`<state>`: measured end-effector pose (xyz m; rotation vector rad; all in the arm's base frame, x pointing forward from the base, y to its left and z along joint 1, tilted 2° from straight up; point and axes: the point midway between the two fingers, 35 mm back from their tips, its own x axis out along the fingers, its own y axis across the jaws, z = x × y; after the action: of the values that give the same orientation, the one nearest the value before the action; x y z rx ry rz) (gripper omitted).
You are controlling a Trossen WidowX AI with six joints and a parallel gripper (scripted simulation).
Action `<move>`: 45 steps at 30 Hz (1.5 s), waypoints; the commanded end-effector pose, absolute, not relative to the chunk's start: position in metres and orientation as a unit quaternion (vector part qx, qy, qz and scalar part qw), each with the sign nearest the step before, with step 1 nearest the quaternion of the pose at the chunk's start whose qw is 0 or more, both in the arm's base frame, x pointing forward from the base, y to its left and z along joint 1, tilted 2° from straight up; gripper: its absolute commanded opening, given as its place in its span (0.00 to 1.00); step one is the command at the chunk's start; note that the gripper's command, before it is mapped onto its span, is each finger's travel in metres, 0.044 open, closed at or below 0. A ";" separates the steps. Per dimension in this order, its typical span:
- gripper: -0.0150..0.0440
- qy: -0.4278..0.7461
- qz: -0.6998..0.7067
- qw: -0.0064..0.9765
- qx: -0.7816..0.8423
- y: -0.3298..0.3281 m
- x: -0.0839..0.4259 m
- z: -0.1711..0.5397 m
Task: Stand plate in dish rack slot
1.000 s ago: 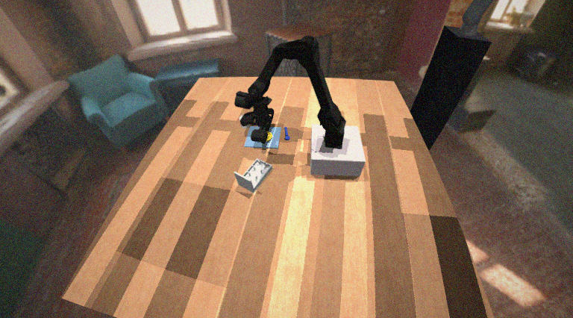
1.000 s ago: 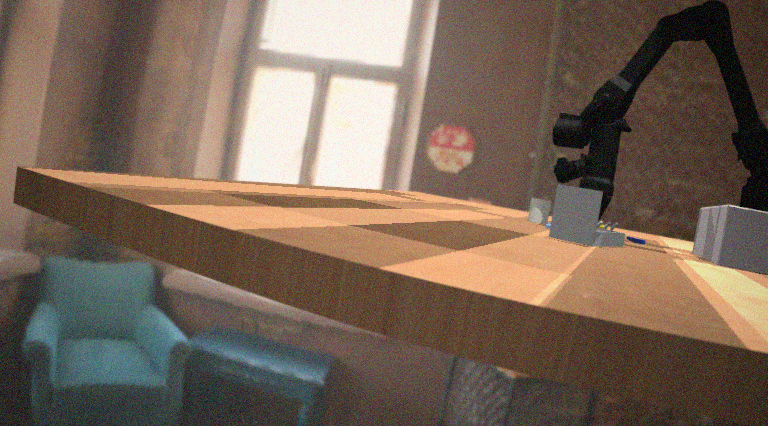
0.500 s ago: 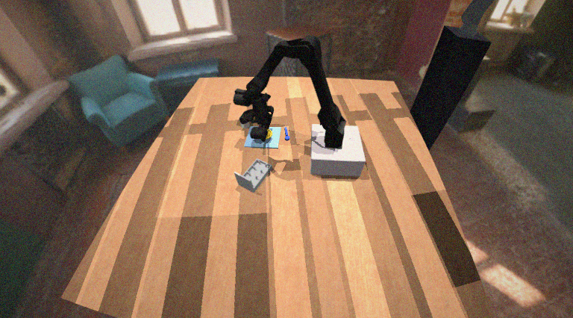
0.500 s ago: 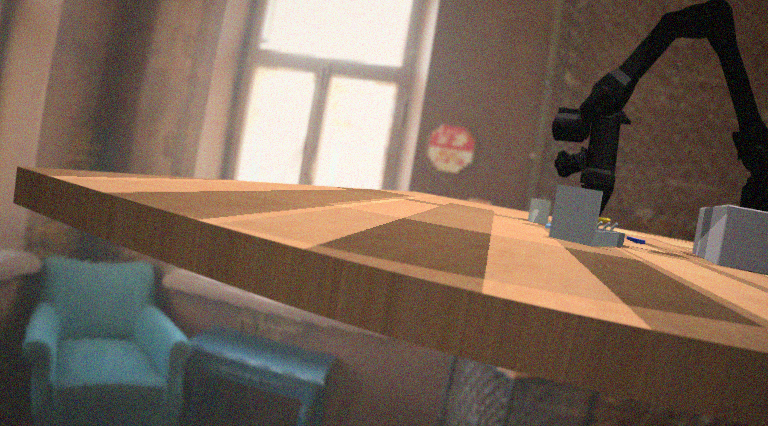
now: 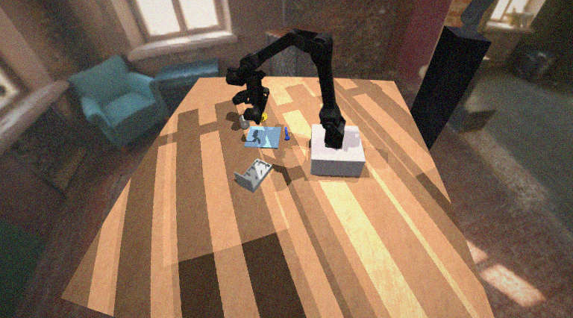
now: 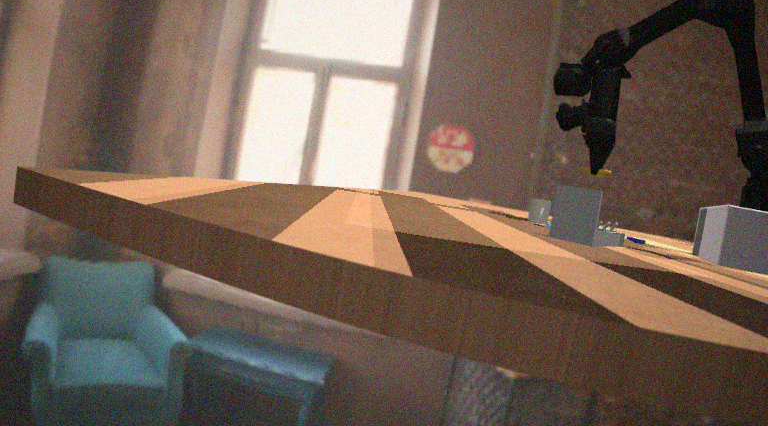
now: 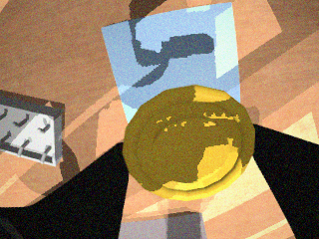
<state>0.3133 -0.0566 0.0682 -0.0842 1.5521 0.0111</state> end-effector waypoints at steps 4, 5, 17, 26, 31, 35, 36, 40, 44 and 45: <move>0.25 0.697 0.006 0.716 -0.039 -0.055 0.314 0.106; 0.25 0.697 0.006 0.716 -0.039 -0.055 0.313 0.111; 0.25 0.696 -0.019 0.718 -0.010 -0.026 0.303 0.133; 0.25 0.688 -0.116 0.710 0.095 0.059 0.253 0.126; 0.25 0.687 -0.123 0.709 0.103 0.064 0.249 0.125; 0.25 0.688 -0.104 0.710 0.108 0.068 0.254 0.118; 0.25 0.689 -0.091 0.710 0.112 0.070 0.258 0.113; 0.25 0.687 -0.040 0.715 0.125 0.078 0.271 0.094; 0.25 0.679 0.013 0.721 0.137 0.084 0.284 0.077; 0.25 0.677 0.026 0.723 0.139 0.085 0.287 0.073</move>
<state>0.2802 0.0815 0.0844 0.2918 1.5077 -0.0208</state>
